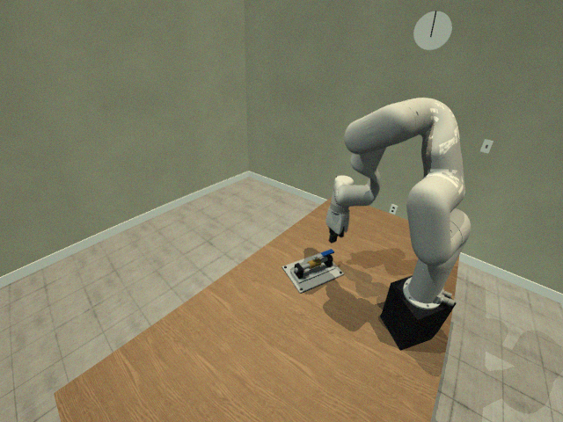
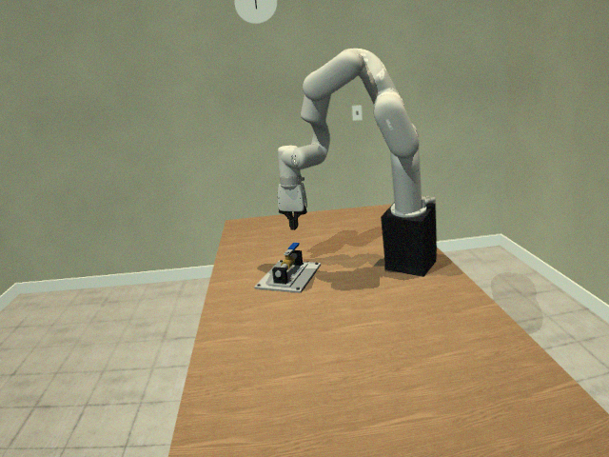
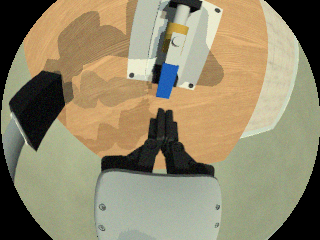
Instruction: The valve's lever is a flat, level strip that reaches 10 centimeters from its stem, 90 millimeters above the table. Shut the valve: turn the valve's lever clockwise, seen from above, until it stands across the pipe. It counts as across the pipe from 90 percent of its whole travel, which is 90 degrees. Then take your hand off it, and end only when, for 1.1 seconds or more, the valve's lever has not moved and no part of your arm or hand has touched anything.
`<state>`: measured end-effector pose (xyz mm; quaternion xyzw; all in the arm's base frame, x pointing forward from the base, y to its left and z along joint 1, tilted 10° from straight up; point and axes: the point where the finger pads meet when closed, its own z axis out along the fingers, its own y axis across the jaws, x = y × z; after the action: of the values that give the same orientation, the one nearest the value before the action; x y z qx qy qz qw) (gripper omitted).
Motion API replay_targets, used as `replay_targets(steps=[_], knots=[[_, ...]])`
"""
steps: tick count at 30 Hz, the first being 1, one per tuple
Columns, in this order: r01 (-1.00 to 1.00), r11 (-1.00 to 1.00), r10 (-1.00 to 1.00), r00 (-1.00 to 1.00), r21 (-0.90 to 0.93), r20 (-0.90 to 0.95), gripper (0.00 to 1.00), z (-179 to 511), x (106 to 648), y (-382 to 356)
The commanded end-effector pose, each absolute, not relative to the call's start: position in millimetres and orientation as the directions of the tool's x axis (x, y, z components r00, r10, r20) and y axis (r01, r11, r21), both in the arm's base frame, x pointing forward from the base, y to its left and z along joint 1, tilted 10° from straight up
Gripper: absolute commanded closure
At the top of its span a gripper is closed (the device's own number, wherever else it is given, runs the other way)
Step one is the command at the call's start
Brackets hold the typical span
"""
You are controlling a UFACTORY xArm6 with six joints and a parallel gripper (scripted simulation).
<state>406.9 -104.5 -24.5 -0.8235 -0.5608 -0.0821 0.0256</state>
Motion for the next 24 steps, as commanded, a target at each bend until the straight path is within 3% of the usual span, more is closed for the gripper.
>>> replay_targets(steps=[1, 14, 15, 24], knots=[[0.927, -0.370, 0.919, 0.357, 0.054, 0.164, 1.00, -23.4, 408.2, -105.0], [0.927, -0.370, 0.919, 0.357, 0.054, 0.164, 1.00, -23.4, 408.2, -105.0], [0.927, -0.370, 0.919, 0.357, 0.054, 0.164, 0.32, -23.4, 408.2, -105.0], [0.927, -0.370, 0.919, 0.357, 0.054, 0.164, 0.32, -23.4, 408.2, -105.0]])
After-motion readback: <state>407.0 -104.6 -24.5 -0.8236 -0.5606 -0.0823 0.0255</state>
